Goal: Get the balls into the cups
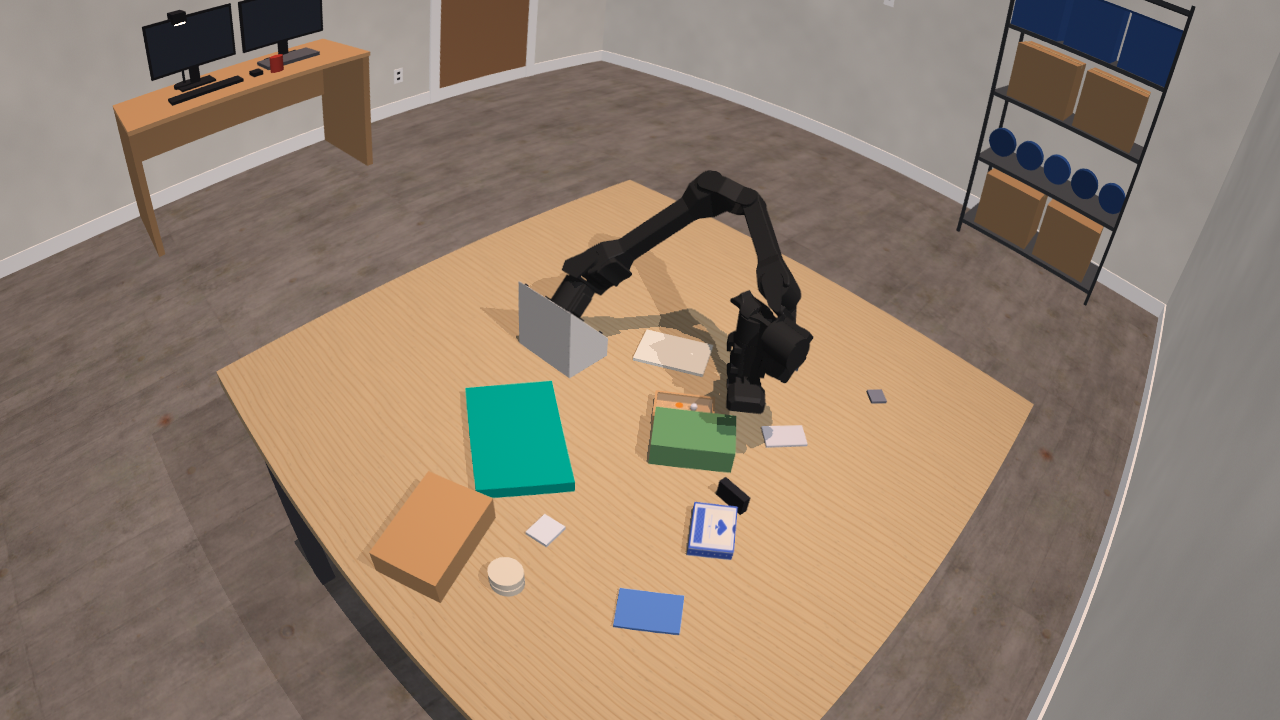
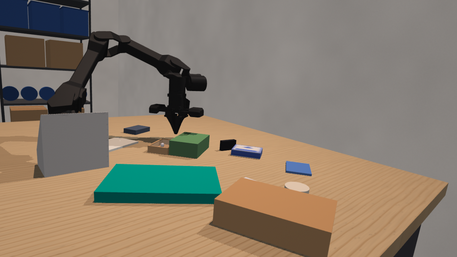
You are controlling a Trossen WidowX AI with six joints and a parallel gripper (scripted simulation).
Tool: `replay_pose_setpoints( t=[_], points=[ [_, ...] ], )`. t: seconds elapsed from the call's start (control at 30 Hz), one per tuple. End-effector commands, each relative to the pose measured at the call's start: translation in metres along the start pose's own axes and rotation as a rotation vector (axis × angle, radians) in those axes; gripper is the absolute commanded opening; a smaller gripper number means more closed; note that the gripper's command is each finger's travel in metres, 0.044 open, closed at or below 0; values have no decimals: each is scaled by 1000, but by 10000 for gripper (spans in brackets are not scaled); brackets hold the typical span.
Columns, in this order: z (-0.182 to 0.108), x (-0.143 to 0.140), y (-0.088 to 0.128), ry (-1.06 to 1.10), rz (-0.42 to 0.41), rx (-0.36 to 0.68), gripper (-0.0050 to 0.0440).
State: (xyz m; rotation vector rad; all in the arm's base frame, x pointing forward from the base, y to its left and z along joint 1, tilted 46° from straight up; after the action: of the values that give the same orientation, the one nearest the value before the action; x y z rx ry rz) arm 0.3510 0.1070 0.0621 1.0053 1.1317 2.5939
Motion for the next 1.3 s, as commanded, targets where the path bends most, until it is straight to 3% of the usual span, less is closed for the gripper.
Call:
replay_pose_setpoints(
  t=[0.0,0.13,0.53,1.27],
  points=[
    [-2,1,-15,-9,10,3,0],
    [-3,2,-27,-9,11,2,0],
    [-17,1,-26,-9,10,3,0],
    [-82,5,-25,-9,7,5,0]
  ],
)
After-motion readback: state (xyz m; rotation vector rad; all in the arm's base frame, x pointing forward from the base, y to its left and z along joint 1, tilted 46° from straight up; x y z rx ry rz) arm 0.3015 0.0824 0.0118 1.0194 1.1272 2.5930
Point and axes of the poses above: the point midway between the two fingers, 35 mm back from their tips, its own y axis back along the fingers, its own x axis across the jaws, z = x × y, the point moved 3 cm from there along y, back along the fingers, and after that the axes turned 6 degrees about y, right-handed, at the moved point
